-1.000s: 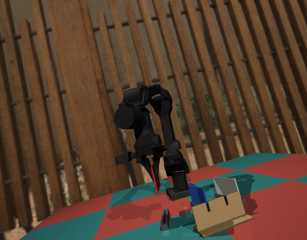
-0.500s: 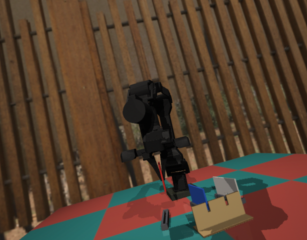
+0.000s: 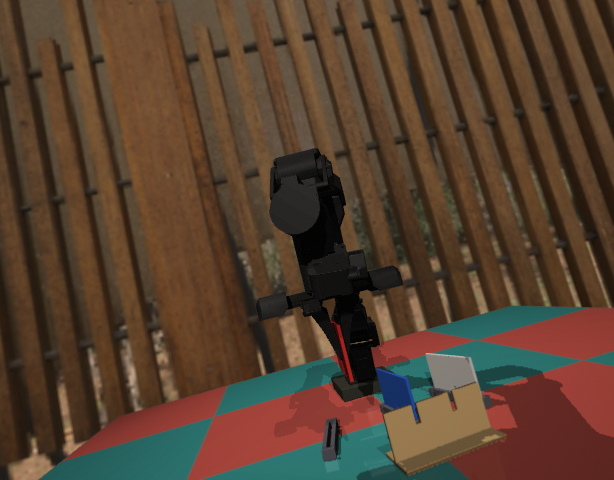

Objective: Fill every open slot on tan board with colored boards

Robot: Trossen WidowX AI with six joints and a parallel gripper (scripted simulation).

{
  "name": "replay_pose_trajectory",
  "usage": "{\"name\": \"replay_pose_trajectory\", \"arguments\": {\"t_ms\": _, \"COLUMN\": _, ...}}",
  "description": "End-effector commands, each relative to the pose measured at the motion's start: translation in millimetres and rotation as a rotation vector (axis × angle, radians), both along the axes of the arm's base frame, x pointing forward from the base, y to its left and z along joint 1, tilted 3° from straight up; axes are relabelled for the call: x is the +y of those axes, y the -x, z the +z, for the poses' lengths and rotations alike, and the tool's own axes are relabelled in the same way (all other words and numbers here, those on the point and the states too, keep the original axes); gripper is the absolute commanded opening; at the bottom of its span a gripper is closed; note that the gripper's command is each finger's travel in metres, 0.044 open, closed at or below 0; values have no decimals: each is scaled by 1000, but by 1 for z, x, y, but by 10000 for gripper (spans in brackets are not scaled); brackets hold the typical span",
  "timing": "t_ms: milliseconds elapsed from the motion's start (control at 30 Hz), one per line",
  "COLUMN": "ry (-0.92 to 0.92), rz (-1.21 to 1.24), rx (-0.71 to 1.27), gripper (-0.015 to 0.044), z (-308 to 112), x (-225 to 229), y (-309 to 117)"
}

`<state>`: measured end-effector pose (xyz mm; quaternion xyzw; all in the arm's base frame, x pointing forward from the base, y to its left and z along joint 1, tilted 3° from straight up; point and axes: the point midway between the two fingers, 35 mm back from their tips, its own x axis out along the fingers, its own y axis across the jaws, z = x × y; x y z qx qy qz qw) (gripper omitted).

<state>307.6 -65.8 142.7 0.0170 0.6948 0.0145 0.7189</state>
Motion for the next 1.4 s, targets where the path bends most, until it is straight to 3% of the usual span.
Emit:
{"name": "replay_pose_trajectory", "arguments": {"t_ms": 0, "ry": -2, "rz": 12, "rx": 9, "gripper": 0, "z": -2, "x": 6, "y": -6}}
{"name": "replay_pose_trajectory", "arguments": {"t_ms": 1000, "ry": -8, "rz": 143, "rx": -1, "gripper": 0, "z": 1, "x": 66, "y": -52}}
{"name": "replay_pose_trajectory", "arguments": {"t_ms": 1367, "ry": -8, "rz": 146, "rx": -1, "gripper": 0, "z": -14, "x": 69, "y": -53}}
